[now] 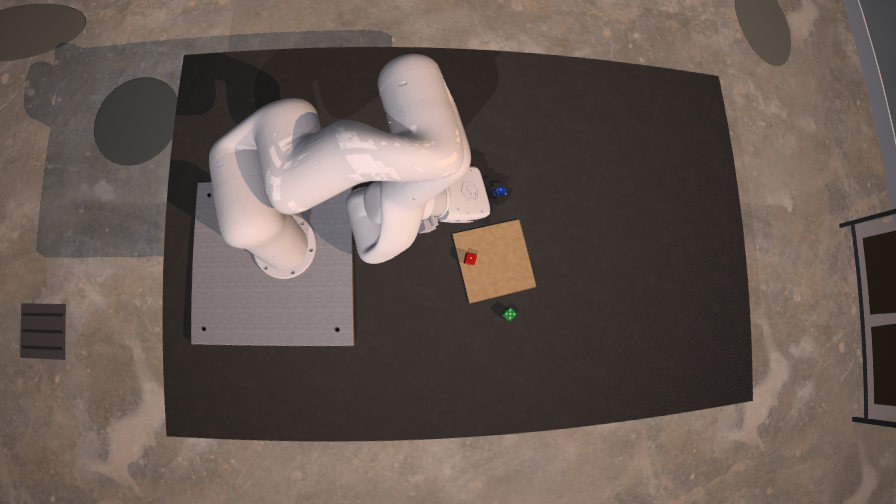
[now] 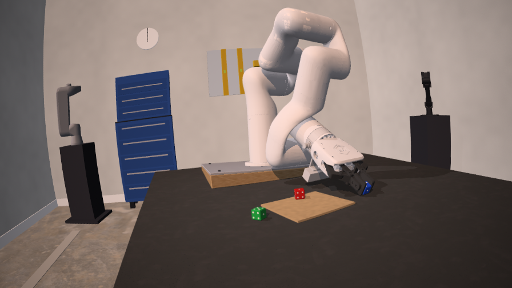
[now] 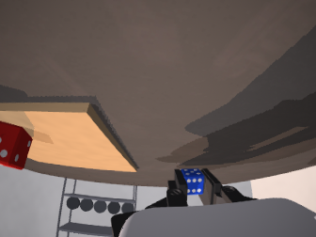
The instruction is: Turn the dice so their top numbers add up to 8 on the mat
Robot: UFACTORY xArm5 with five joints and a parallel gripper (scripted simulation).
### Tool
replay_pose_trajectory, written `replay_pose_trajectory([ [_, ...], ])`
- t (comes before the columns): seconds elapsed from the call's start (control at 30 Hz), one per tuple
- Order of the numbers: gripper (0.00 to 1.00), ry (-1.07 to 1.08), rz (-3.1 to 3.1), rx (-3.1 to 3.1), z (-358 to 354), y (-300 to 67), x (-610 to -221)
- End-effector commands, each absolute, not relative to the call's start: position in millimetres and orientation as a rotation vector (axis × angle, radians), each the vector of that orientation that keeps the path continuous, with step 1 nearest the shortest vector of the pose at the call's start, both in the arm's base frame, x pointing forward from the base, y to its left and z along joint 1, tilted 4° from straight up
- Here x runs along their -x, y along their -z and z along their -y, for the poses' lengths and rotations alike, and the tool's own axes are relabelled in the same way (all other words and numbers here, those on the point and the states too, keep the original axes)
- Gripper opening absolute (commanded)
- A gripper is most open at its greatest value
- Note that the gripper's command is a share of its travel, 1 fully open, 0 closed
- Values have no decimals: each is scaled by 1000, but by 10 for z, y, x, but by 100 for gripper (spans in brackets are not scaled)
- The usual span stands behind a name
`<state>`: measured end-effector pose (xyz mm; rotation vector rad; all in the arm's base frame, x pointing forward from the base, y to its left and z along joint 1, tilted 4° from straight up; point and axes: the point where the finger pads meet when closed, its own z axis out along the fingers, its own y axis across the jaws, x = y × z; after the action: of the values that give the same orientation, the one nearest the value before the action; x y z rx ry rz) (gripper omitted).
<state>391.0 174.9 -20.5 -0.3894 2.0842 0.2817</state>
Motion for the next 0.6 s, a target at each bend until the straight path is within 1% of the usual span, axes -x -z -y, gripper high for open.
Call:
replay_pose_trajectory([
  [0.0, 15, -282, -2082, 389, -1750, 198, -3914],
  [0.03, 19, -282, -2082, 389, -1750, 198, -3914],
  [0.1, 19, -282, -2082, 389, -1750, 198, -3914],
  [0.13, 23, -282, -2082, 389, -1750, 198, -3914],
  [0.2, 23, -282, -2082, 389, -1750, 198, -3914],
  [0.23, 28, -282, -2082, 389, -1750, 198, -3914],
  [0.3, 28, -282, -2082, 389, -1750, 198, -3914],
  [0.33, 32, -282, -2082, 389, -1750, 198, -3914],
  [0.47, 32, -282, -2082, 389, -1750, 198, -3914],
  [0.5, 36, -282, -2082, 389, -1750, 198, -3914],
  [0.57, 36, -282, -2082, 389, -1750, 198, -3914],
])
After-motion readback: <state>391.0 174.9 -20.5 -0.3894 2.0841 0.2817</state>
